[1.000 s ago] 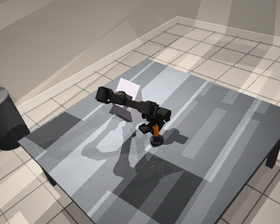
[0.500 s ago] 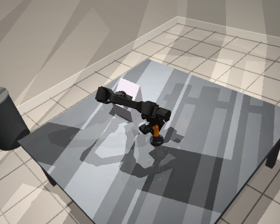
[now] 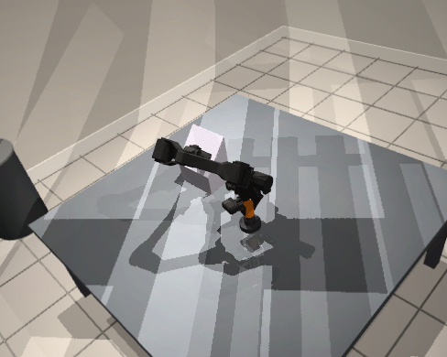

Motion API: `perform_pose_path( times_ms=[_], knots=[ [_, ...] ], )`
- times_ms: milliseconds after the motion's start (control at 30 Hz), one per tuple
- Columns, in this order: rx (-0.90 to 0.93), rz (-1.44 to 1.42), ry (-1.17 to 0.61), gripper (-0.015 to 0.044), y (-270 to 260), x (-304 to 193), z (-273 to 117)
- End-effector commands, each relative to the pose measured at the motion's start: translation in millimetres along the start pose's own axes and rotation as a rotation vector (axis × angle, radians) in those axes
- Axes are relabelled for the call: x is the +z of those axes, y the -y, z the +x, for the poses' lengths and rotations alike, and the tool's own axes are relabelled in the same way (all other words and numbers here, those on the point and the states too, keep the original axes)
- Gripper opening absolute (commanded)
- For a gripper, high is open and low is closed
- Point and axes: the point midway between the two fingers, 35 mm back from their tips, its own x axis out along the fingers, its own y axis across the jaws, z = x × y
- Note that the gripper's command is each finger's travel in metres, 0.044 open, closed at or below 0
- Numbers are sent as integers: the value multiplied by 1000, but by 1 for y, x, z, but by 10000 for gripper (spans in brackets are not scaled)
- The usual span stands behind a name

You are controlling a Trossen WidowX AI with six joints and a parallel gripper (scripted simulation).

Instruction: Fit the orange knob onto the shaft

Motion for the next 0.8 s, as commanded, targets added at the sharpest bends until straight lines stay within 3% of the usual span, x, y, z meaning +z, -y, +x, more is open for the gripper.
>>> perform_pose_path(
  times_ms=[0,300,767],
  knots=[
    [1,-3,-2,0,1,-1,-3],
    [1,-202,-2,0,0,-2,-4],
    [1,-212,-2,0,0,0,0]
  ],
)
